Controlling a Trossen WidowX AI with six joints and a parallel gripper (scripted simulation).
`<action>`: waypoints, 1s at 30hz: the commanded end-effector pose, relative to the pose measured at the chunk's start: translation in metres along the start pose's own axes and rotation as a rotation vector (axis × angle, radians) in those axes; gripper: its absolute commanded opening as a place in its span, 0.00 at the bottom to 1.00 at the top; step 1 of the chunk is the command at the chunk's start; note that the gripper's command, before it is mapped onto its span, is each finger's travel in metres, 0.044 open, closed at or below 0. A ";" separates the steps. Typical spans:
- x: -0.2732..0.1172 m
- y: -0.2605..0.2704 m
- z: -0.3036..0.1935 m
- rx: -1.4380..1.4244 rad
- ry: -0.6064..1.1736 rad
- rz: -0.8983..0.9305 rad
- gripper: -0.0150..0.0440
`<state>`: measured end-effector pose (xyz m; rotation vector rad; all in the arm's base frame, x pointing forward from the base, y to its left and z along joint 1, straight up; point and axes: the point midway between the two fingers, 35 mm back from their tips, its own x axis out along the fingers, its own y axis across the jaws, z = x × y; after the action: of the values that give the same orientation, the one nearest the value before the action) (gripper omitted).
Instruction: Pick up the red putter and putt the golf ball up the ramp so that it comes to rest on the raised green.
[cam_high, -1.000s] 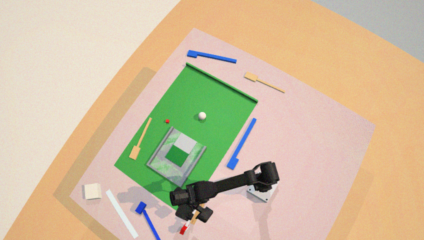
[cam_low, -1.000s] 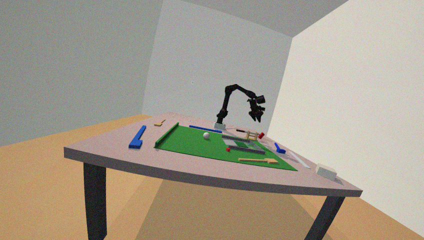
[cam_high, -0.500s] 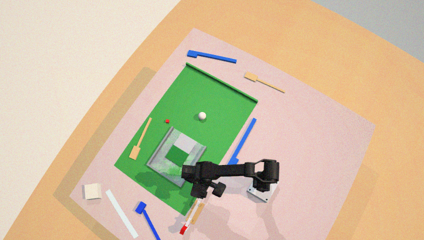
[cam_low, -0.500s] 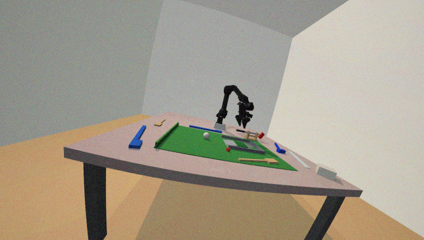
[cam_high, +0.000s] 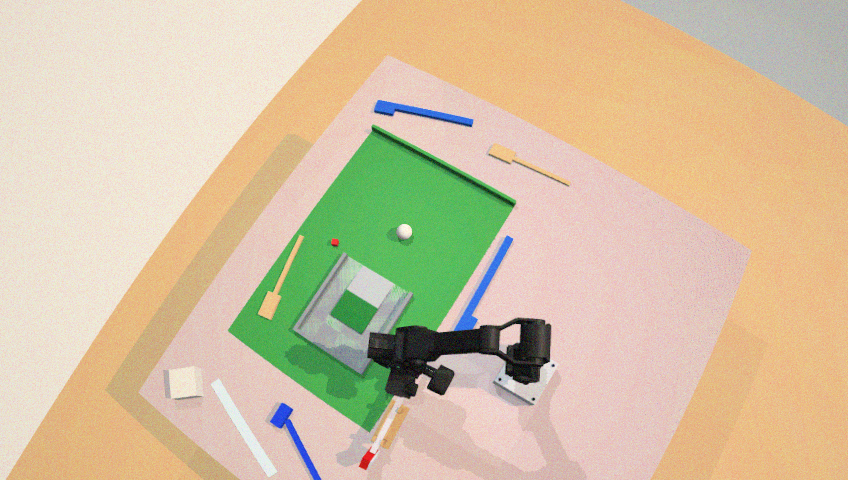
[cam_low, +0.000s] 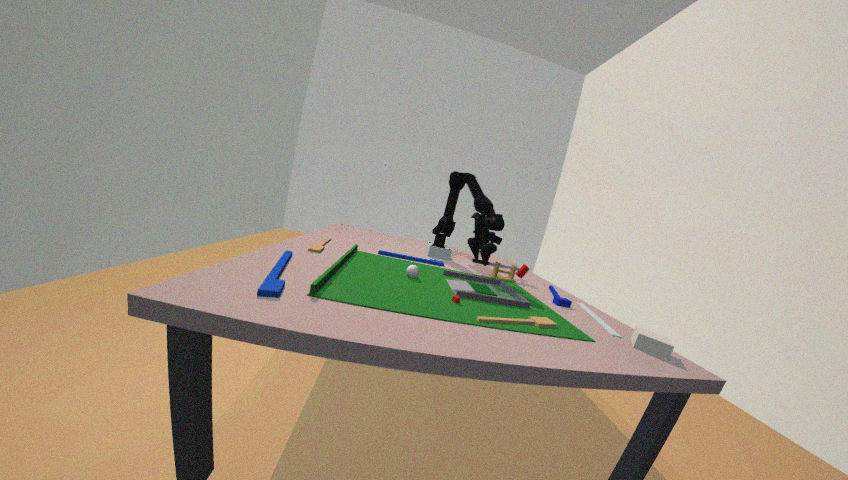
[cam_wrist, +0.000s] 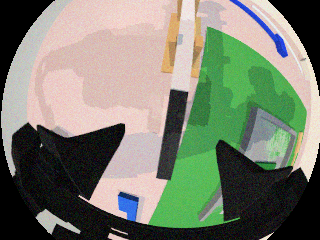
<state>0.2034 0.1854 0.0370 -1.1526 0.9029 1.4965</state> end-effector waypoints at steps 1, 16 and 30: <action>0.006 0.001 -0.003 -0.004 0.005 0.002 1.00; 0.025 0.001 -0.008 -0.004 0.005 0.002 1.00; 0.026 0.000 -0.007 0.000 0.000 0.000 0.64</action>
<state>0.2034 0.1853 0.0097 -1.1526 0.9039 1.4969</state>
